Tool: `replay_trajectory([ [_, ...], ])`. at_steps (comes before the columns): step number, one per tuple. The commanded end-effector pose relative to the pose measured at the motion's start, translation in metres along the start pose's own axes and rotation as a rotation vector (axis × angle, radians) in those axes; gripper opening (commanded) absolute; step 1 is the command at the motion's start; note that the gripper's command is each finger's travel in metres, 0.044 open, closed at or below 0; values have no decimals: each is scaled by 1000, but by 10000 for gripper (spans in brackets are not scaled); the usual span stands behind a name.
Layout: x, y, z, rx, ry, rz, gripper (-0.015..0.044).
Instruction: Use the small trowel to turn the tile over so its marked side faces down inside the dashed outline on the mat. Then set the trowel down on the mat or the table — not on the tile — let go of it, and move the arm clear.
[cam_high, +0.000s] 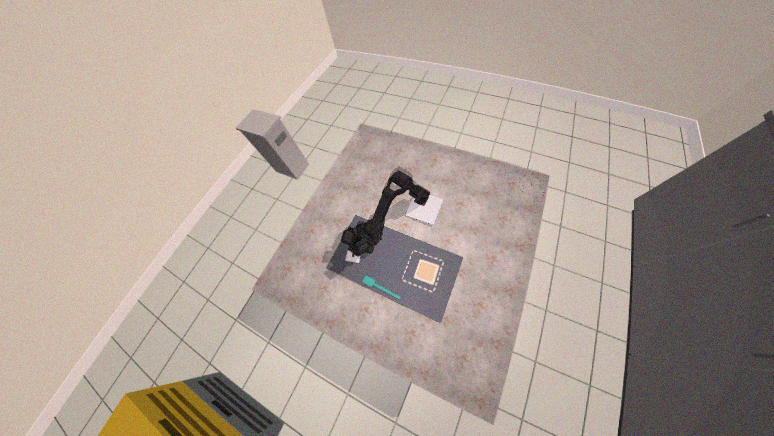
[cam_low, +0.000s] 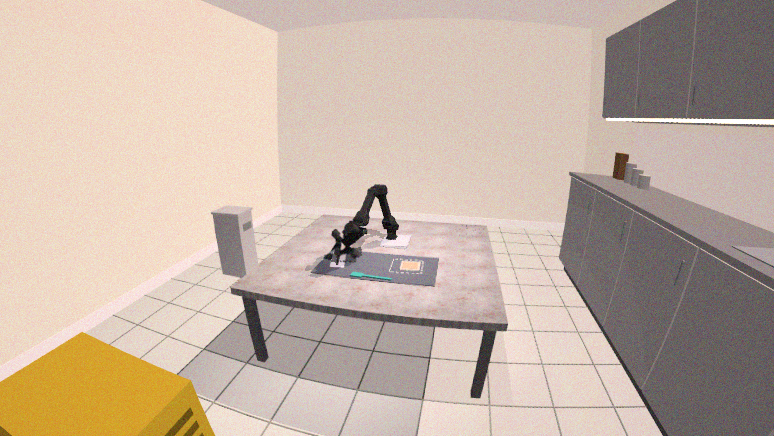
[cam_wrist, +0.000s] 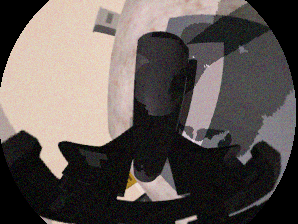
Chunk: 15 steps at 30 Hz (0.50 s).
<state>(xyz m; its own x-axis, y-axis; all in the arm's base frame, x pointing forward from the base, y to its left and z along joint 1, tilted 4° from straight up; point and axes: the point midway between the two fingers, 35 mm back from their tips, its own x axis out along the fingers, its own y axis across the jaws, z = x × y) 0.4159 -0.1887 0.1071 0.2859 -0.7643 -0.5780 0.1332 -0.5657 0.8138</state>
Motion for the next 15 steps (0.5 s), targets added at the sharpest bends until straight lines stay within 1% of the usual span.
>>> replay_trajectory([
  [1, 2, -2, 0, 4, -1, 4, 26],
  [11, 2, -2, 0, 4, -1, 4, 289],
  [12, 2, -2, 0, 4, -1, 4, 300],
  [15, 2, -2, 0, 4, -1, 4, 300],
])
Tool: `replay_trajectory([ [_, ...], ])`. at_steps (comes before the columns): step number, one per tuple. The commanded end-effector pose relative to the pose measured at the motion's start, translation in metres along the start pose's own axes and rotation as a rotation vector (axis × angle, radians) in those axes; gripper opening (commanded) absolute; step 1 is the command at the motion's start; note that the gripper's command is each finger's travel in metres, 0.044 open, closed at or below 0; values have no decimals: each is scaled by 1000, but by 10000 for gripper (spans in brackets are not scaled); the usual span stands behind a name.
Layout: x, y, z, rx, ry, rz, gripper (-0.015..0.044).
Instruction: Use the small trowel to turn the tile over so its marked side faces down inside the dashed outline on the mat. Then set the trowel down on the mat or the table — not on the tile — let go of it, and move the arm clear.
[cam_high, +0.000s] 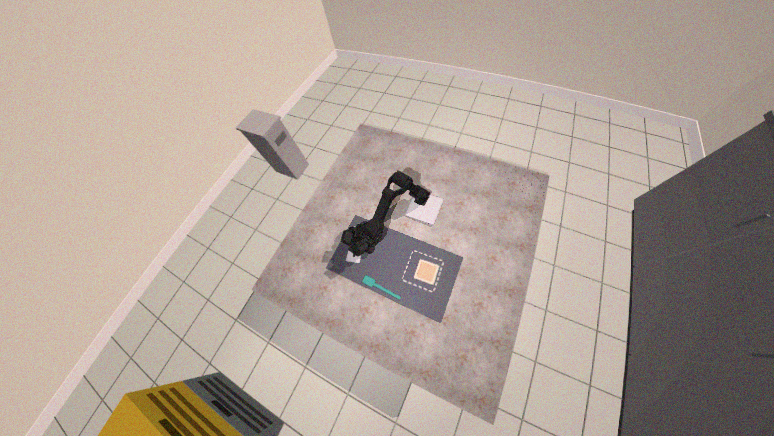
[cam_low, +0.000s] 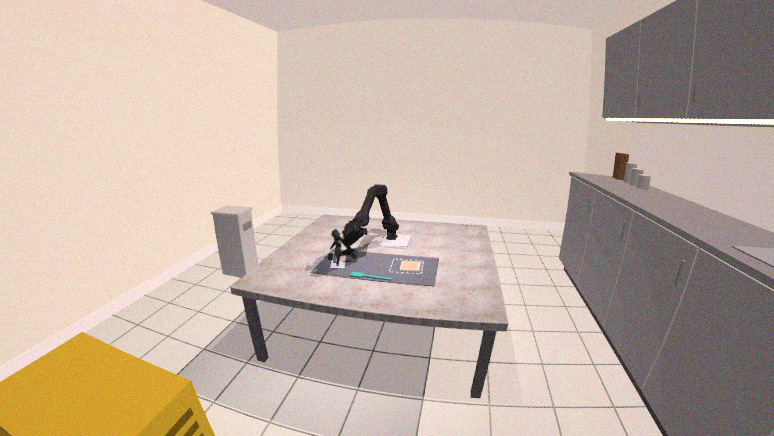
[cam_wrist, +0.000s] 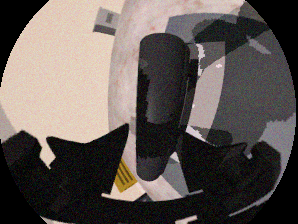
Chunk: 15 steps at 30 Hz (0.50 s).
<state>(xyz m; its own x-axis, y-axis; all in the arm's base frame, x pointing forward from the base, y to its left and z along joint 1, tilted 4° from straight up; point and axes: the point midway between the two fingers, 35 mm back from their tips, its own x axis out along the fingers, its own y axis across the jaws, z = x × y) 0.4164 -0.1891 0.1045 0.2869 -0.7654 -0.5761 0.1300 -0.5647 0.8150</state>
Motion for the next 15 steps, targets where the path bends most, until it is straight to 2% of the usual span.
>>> replay_trajectory([
  [1, 0, 0, 0, 1, -2, 1, 300],
  [6, -1, 0, 0, 1, -2, 1, 300],
  [12, -53, -1, -1, 1, 0, -5, 300],
  [15, -60, -1, 0, 1, 0, -4, 300],
])
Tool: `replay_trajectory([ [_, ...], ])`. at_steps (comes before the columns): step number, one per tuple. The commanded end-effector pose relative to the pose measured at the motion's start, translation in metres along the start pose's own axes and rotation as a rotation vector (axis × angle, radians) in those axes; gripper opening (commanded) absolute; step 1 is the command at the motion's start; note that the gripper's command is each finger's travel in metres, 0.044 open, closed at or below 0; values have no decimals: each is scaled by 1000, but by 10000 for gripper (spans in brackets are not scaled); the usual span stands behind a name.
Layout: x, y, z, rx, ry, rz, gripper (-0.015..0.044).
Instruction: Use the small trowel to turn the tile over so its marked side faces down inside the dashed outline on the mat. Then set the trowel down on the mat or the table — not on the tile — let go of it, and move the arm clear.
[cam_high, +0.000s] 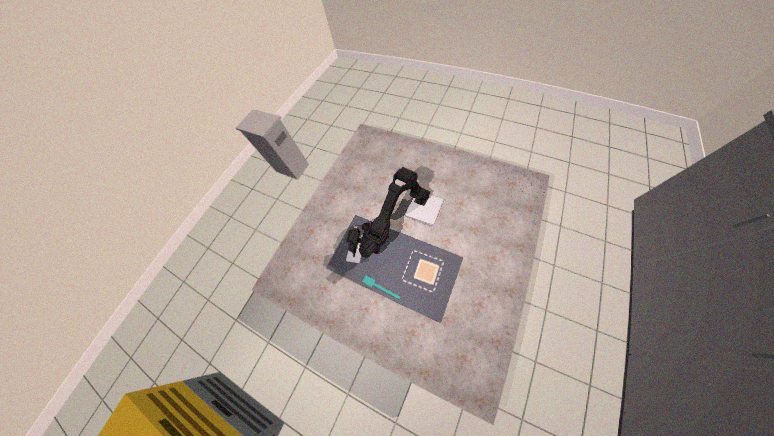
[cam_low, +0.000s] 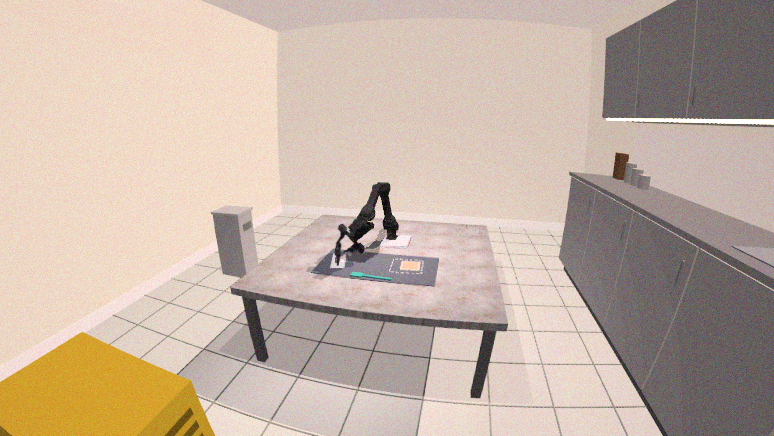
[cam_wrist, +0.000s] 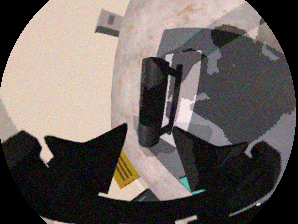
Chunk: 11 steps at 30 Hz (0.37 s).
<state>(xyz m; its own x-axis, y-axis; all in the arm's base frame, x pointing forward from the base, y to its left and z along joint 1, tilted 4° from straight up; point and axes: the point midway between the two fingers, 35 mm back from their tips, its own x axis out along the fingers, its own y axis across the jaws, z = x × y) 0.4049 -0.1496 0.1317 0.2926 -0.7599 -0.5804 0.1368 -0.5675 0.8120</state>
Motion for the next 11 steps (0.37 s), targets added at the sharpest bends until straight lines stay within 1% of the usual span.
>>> replay_trajectory([
  [1, -11, 1, 3, 6, -7, 1, 300],
  [3, -20, 7, 6, 6, -5, 1, 300],
  [8, -89, 45, 40, 0, 3, -2, 300],
  [11, -99, 50, 47, -1, 4, -2, 300],
])
